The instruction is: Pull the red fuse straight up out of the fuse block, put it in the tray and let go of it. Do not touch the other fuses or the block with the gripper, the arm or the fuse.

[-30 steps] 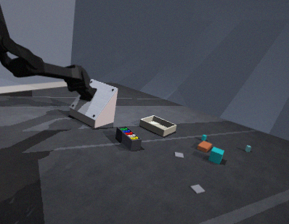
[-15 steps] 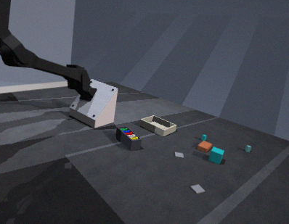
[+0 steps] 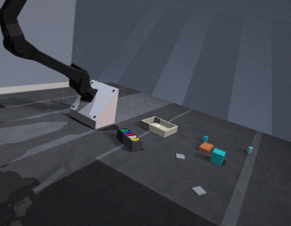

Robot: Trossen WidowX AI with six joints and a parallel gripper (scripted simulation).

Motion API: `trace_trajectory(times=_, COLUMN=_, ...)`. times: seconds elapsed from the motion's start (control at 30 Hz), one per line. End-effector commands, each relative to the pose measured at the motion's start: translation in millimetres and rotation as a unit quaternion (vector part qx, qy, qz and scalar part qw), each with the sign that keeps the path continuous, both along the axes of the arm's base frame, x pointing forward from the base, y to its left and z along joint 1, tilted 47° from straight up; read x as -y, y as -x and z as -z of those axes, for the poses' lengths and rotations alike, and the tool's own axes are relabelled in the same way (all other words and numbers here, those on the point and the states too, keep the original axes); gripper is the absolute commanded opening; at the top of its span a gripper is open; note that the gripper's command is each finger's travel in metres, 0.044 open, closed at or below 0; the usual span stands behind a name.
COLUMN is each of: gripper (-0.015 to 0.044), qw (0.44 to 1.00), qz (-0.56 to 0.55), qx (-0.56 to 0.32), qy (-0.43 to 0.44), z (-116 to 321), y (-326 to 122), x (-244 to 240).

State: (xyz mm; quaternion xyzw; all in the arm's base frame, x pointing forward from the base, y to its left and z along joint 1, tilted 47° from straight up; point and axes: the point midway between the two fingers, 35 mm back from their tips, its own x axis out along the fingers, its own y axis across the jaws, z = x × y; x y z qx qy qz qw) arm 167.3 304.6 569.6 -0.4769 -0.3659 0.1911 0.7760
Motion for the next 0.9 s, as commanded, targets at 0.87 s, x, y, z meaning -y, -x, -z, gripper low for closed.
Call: trace_trajectory(times=0.87, gripper=0.0070, qw=0.717, qz=0.417, qx=-0.447, qy=0.335, z=391, y=-223, x=176)
